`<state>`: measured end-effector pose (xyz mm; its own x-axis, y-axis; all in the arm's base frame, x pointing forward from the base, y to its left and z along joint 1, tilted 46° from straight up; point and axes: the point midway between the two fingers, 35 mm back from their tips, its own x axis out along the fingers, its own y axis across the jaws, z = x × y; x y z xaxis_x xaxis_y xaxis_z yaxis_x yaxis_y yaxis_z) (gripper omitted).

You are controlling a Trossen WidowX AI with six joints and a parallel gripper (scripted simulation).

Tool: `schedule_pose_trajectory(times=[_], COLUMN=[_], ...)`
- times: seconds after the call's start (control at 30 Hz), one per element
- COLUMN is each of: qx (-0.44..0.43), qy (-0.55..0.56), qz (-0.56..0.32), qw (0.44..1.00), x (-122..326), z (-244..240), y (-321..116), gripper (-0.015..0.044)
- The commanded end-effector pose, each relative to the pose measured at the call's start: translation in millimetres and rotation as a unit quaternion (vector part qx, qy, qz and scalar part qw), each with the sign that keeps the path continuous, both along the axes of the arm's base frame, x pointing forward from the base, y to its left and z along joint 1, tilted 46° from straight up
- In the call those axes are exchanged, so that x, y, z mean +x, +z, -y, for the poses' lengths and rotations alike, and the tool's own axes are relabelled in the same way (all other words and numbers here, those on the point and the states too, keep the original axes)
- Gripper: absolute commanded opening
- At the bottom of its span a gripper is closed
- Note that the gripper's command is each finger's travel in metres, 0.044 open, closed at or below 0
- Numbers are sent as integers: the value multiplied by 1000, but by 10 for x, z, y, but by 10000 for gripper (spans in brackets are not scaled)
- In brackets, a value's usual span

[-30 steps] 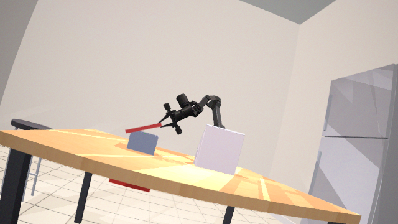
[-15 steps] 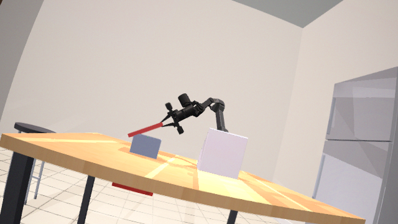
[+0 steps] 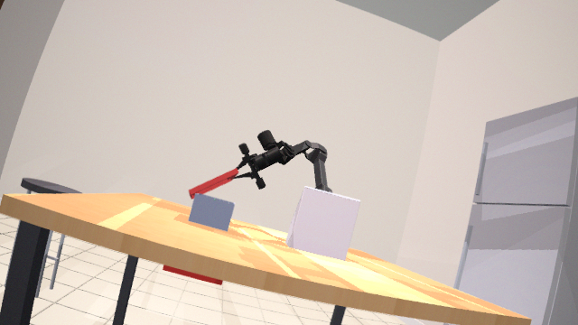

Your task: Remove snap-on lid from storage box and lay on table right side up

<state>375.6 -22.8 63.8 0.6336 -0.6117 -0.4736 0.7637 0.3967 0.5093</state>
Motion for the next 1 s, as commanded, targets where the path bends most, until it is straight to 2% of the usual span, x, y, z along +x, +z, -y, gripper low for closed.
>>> schedule_pose_trajectory(times=[0.0, 0.97], qx=[5, 5], qy=[6, 6], qz=[6, 6], qw=[1000, 1000], x=[82, 147], z=[-80, -310], y=[63, 295], gripper=[0, 0])
